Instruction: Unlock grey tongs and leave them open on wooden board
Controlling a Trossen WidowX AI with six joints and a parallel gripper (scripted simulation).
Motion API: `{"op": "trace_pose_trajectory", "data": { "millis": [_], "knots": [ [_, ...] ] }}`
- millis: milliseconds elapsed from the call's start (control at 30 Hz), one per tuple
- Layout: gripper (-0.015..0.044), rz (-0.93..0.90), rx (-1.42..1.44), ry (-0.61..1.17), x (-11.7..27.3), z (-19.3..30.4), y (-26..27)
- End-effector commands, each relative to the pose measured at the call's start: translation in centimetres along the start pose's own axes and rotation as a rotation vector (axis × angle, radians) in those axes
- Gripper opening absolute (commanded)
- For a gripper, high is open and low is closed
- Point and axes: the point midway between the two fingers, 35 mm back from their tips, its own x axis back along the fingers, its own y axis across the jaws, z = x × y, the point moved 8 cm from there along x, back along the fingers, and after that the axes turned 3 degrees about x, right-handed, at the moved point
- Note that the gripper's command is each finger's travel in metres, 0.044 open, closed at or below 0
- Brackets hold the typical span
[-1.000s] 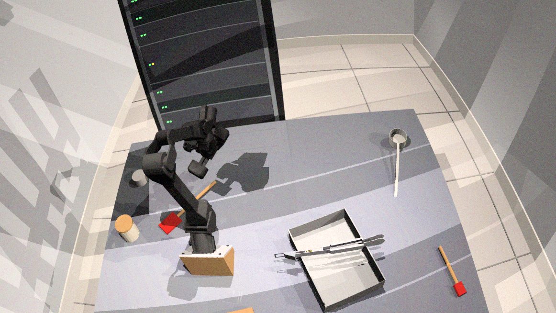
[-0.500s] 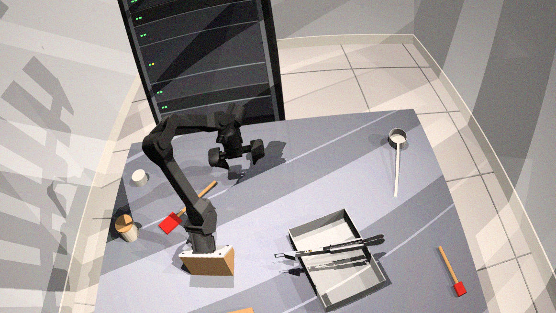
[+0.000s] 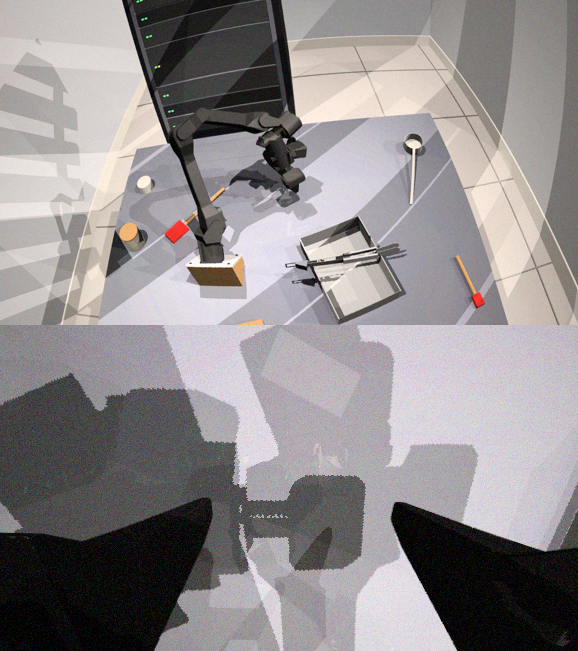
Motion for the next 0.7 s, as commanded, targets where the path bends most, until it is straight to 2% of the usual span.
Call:
{"op": "trace_pose_trajectory", "data": {
  "millis": [0, 333, 667],
  "knots": [
    [0.0440, 0.102, -0.608, 0.018, -0.6, -3.1, -5.9],
    [0.0440, 0.170, -1.399, -0.002, -0.1, -5.5, -14.8],
    [0.0440, 0.218, -2.240, -0.010, 0.8, -5.5, -24.4]
  ]
}}
